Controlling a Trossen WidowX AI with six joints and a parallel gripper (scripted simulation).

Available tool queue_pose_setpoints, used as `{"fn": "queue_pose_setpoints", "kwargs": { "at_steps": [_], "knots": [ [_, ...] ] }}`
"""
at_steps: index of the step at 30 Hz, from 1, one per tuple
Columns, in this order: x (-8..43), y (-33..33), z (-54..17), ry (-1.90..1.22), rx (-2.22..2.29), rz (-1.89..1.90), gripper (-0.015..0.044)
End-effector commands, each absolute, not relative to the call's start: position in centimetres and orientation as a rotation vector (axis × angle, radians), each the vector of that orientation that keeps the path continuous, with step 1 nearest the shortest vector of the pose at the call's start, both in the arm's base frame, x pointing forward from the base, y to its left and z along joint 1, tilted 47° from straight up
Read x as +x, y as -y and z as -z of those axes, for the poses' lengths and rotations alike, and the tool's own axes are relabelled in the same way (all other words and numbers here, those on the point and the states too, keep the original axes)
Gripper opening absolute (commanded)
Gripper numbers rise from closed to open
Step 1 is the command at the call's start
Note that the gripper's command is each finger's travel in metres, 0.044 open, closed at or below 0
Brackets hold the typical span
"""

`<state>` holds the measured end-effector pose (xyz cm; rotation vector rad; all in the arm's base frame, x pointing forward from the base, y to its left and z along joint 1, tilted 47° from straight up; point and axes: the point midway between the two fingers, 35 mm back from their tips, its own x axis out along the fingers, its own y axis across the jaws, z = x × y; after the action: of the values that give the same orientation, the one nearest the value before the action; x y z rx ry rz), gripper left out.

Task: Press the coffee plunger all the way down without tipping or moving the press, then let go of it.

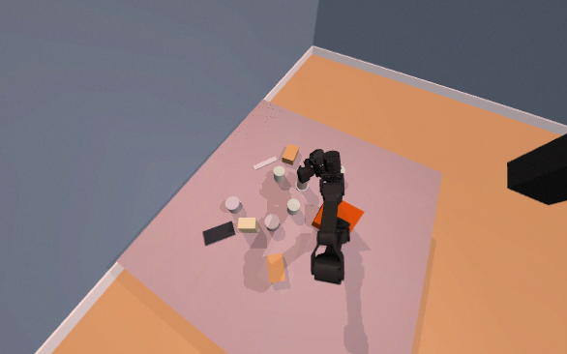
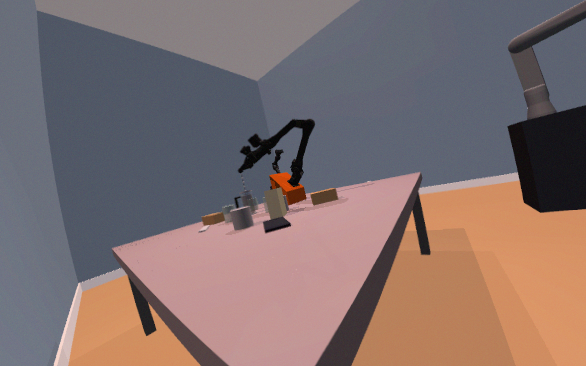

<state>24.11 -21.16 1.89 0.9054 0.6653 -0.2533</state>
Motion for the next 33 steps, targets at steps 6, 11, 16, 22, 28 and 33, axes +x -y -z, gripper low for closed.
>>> {"fn": "queue_pose_setpoints", "kwargs": {
  "at_steps": [6, 11, 16, 22, 28, 33],
  "knots": [
    [24.1, 21.1, -1.8, -0.665, 0.908, 0.254, 0.0116],
    [24.3, 20.8, -1.2, -0.666, 0.908, 0.254, 0.0116],
    [24.4, 20.3, -0.6, -0.667, 0.908, 0.254, 0.0116],
    [24.6, 19.8, 0.3, -0.668, 0.907, 0.255, 0.0116],
    [24.7, 19.2, 1.1, -0.669, 0.907, 0.255, 0.0116],
    [24.9, 18.7, 1.7, -0.669, 0.907, 0.255, 0.0116]
  ]
}}
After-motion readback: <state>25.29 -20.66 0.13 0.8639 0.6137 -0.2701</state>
